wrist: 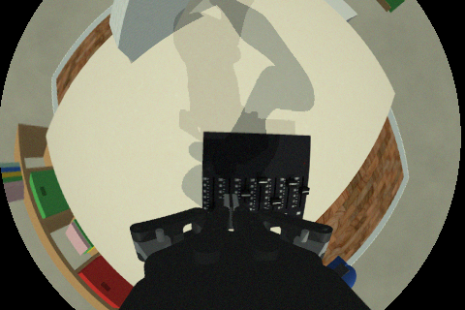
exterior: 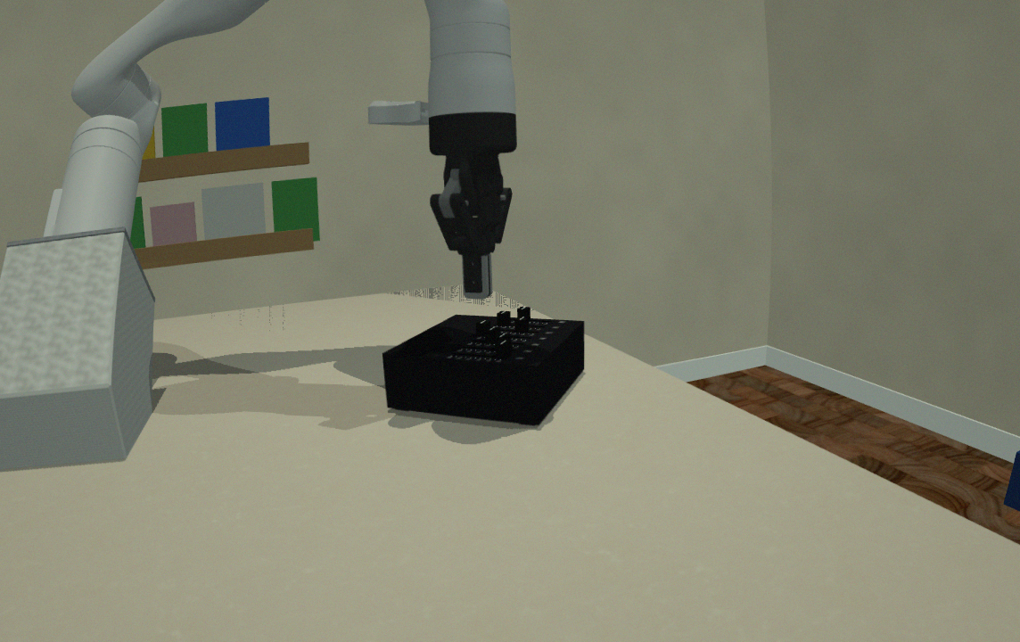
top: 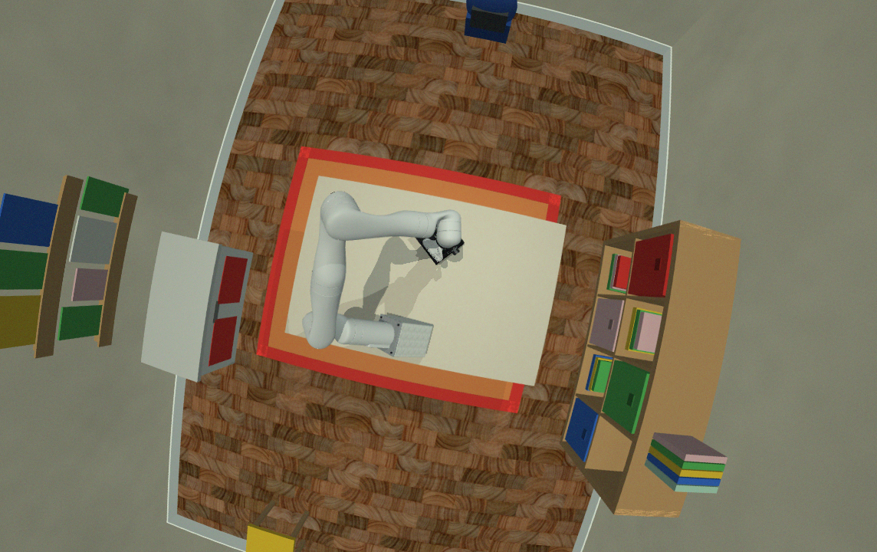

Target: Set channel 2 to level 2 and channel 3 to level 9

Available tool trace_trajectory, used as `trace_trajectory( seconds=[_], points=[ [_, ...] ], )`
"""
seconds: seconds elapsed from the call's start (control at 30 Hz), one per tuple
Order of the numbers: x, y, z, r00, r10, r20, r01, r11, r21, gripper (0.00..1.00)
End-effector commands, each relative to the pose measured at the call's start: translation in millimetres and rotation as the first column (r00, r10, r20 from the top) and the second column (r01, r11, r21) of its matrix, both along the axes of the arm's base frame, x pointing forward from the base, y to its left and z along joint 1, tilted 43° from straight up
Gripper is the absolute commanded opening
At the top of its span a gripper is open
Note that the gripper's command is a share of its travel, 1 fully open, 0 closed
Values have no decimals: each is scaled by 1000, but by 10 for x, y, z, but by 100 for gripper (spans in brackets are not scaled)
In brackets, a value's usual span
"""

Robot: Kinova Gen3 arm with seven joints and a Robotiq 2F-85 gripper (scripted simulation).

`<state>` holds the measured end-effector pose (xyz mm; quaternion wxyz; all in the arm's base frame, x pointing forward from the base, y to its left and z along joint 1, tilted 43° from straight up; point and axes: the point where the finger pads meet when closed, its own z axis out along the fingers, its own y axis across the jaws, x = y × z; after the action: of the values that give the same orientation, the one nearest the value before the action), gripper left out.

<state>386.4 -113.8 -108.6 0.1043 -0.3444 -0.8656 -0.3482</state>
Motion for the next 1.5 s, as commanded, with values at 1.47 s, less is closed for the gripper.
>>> trace_trajectory(
  seconds=[1.47],
  points=[
    [-7, 8, -22, 910, -294, -291, 303, 953, -14, 0]
  ],
)
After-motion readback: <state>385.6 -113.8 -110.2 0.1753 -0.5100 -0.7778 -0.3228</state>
